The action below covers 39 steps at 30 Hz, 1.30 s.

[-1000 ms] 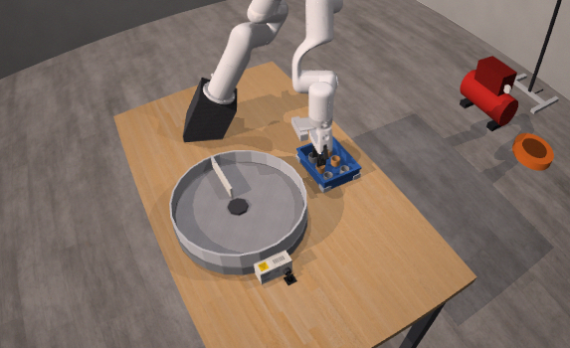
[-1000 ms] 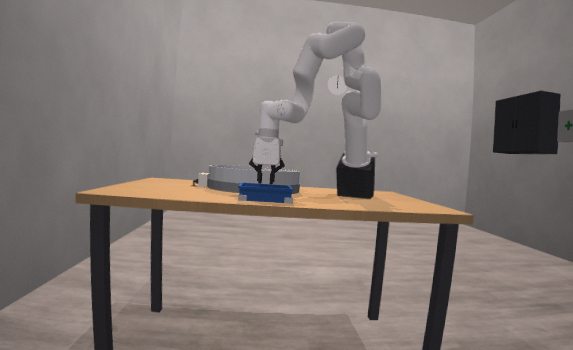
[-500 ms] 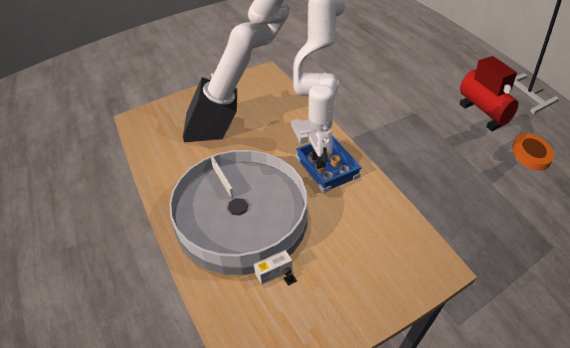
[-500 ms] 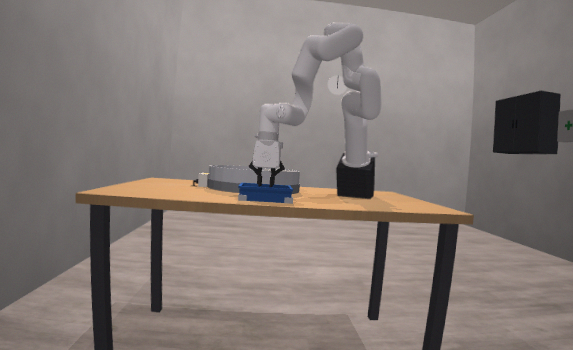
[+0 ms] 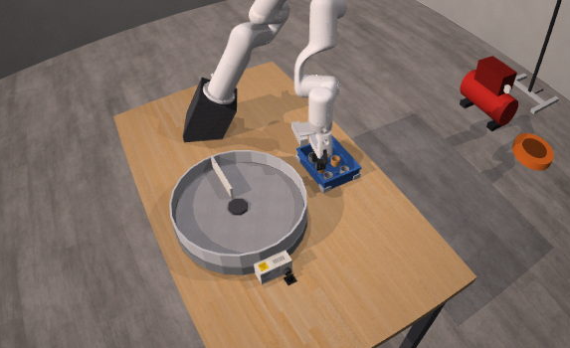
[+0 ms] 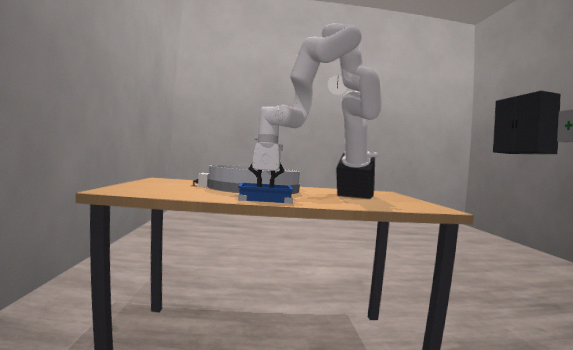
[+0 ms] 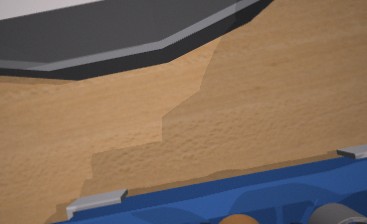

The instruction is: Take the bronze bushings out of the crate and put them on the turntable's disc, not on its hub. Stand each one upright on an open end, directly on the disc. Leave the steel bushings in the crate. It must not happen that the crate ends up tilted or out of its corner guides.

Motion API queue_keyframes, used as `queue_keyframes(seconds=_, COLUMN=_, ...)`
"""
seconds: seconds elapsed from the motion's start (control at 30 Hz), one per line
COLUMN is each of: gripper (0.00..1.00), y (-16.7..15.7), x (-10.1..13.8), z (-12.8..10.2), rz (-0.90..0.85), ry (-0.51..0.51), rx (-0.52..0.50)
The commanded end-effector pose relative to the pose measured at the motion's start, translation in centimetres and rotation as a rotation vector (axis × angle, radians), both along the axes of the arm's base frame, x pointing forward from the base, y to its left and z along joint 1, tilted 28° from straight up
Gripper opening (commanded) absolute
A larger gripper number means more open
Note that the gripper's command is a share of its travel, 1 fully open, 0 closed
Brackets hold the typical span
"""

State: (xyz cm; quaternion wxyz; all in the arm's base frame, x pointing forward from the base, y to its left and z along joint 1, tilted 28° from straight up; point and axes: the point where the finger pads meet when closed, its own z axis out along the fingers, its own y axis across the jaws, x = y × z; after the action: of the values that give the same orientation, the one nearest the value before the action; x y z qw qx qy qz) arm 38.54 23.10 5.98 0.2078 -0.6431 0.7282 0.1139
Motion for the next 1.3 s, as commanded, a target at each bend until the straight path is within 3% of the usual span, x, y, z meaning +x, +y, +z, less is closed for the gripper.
queue_keyframes(seconds=0.0, gripper=0.41, y=0.0, x=0.1, z=0.1, rz=-0.001, ry=-0.002, rx=0.001)
queue_keyframes(seconds=0.8, gripper=0.41, y=1.0, x=0.4, z=-2.0, rz=-0.001, ry=-0.002, rx=0.001)
queue_keyframes(seconds=1.27, gripper=0.41, y=1.1, x=0.5, z=-2.0, rz=-0.001, ry=-0.002, rx=0.001)
